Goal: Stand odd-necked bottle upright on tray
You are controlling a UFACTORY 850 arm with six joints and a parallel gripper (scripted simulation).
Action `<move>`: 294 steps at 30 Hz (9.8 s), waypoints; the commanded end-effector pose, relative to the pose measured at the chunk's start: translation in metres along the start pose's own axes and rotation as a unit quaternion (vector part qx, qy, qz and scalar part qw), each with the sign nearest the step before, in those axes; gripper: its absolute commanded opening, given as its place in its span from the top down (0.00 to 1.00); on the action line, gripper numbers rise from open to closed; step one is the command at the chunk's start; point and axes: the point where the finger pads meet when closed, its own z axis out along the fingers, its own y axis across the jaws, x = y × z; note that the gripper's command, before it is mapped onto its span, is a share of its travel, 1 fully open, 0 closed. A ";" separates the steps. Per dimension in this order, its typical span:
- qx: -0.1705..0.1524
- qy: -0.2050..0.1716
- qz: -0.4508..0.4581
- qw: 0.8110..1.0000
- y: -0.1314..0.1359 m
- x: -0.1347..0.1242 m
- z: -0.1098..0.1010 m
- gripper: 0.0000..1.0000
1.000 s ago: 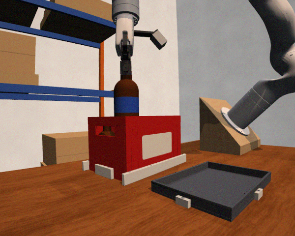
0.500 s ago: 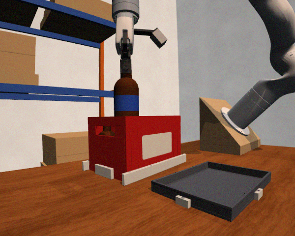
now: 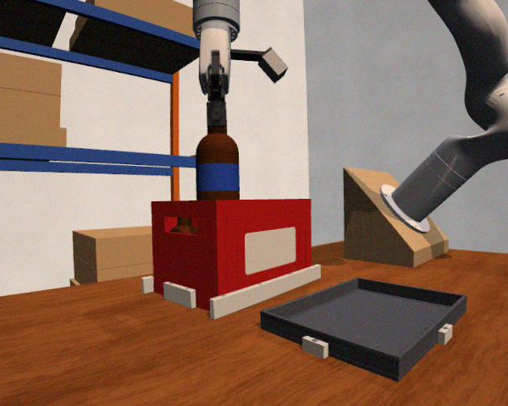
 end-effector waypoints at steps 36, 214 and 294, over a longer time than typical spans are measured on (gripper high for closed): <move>0.000 -0.001 0.000 1.000 0.000 0.000 -0.020 1.00; 0.000 -0.001 0.000 1.000 0.120 0.203 -0.020 1.00; 0.000 -0.001 0.000 1.000 0.127 0.215 0.001 1.00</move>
